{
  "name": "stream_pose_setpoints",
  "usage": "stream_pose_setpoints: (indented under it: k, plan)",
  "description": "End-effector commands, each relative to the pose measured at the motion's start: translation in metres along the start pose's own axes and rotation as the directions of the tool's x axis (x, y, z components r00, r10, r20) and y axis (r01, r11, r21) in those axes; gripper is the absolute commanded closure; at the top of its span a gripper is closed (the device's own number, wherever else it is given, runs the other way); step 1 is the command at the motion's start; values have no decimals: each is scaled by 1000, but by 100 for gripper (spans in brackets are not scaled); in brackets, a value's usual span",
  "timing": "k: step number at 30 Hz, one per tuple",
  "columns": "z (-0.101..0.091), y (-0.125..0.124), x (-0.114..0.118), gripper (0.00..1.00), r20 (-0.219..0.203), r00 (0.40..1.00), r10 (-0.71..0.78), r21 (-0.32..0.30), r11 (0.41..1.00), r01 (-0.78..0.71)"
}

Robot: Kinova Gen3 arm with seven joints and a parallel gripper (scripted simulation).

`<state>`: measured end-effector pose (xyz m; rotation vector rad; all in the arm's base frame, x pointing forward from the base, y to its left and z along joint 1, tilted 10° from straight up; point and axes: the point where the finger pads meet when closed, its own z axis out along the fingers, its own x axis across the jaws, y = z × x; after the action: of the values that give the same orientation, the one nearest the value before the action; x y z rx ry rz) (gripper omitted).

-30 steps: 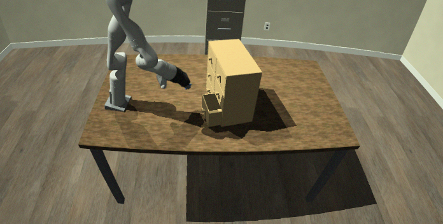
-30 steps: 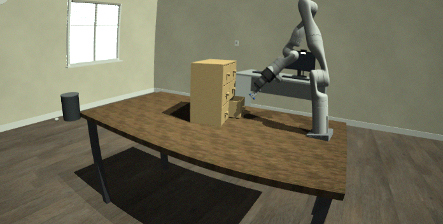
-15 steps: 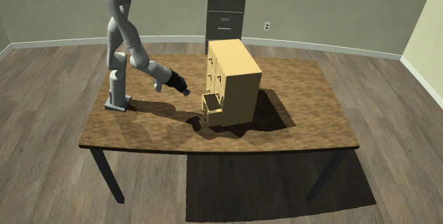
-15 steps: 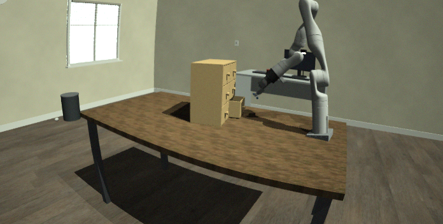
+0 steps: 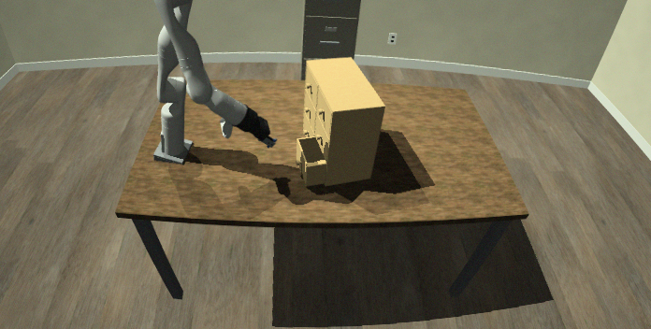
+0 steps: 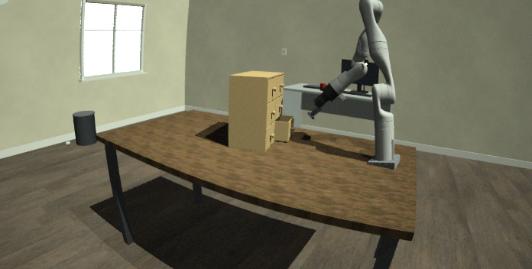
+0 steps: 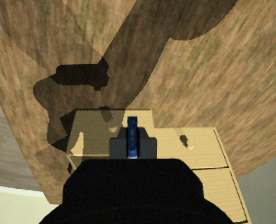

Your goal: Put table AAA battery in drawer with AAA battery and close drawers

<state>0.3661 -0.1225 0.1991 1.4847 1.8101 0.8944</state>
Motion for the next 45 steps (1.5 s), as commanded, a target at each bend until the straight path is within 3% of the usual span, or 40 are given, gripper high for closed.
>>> stream_pose_setpoints:
  k: [1,13,45]
  plan:
    - [-1,-1,0,76,3,1000,1,0,1000,-1]
    - [-3,-6,-6,76,27,1000,-2,5,1000,2]
    - [1,-1,-6,76,28,1000,-3,5,1000,3]
